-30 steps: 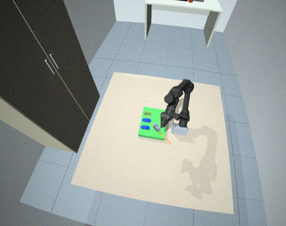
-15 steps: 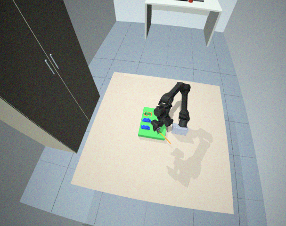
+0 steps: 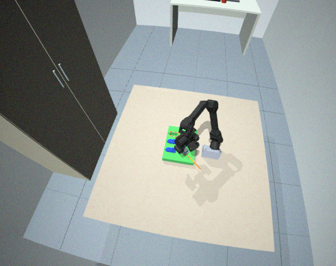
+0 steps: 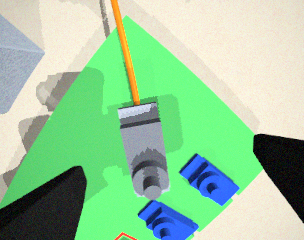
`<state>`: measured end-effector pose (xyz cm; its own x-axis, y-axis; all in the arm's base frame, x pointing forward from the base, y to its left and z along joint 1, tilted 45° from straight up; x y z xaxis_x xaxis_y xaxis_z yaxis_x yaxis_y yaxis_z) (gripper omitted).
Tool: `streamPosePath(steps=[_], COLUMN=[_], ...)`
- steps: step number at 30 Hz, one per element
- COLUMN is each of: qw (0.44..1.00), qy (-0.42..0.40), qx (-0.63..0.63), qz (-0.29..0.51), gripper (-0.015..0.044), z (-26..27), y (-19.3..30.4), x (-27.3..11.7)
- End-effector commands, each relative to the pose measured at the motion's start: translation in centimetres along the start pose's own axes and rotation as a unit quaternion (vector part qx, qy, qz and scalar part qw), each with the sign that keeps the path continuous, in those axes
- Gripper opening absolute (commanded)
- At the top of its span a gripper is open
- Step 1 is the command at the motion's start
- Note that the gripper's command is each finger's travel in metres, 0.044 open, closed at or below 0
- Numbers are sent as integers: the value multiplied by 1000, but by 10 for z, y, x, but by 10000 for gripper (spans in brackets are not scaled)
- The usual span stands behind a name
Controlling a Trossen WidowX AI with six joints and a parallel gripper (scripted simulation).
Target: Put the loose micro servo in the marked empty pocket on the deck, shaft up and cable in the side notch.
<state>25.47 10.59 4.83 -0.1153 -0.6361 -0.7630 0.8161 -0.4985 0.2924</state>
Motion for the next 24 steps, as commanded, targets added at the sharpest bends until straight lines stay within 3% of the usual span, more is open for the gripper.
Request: streamPosePath(steps=[1, 24], qw=[999, 999], qy=[-33, -33], qx=[4, 4], qz=[3, 3], gripper=[440, 440], z=[10, 12], y=[2, 3], x=[9, 47])
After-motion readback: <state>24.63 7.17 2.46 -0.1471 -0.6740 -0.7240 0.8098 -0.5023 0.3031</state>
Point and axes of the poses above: the point midway between the two fingers, 35 mm back from their tips, its own x axis out along the fingers, its own z axis across the jaws, y = z × x, the point moved 3 cm from there along -x, back along the fingers, and after that the axes turned 15 degrees about -x, right-handed, at the moved point
